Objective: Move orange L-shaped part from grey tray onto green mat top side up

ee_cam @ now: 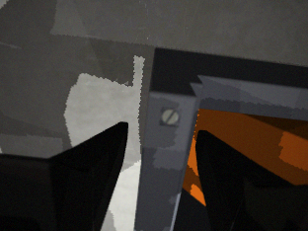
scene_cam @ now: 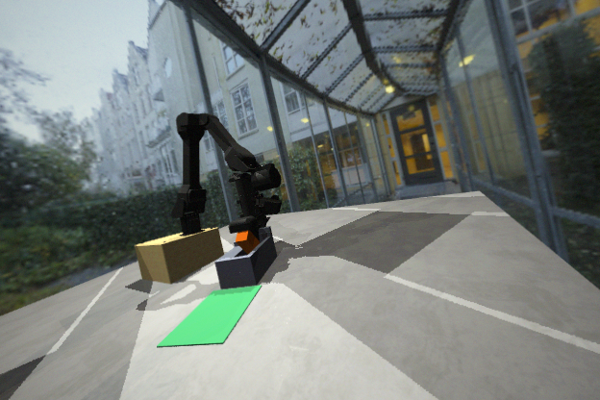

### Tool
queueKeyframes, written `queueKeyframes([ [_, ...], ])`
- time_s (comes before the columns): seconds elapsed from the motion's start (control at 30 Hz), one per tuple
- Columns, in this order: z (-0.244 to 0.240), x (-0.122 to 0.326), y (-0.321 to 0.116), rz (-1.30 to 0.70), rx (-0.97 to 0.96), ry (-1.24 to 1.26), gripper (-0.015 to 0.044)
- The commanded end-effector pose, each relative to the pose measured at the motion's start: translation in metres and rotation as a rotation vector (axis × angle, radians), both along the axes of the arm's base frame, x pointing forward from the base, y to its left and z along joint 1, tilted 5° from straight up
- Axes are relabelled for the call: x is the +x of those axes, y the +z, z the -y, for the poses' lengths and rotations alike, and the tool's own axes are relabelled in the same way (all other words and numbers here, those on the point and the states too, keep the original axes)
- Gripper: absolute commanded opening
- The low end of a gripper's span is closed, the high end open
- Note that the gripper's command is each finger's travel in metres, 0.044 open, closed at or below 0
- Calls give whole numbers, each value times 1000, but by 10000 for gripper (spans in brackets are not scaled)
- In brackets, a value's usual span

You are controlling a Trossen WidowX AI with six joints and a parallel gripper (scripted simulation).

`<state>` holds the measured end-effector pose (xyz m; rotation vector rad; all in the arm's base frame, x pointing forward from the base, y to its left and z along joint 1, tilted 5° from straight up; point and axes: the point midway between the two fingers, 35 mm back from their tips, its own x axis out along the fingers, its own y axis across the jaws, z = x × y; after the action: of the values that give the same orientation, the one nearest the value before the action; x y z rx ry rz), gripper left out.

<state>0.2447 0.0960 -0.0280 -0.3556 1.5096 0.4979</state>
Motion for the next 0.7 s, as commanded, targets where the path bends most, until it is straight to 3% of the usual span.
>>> queueKeyframes([
  [0.0, 1, -1, -3, -9, -8, -5, 180],
  [0.67, -5, -4, 7, -6, -5, -3, 180],
])
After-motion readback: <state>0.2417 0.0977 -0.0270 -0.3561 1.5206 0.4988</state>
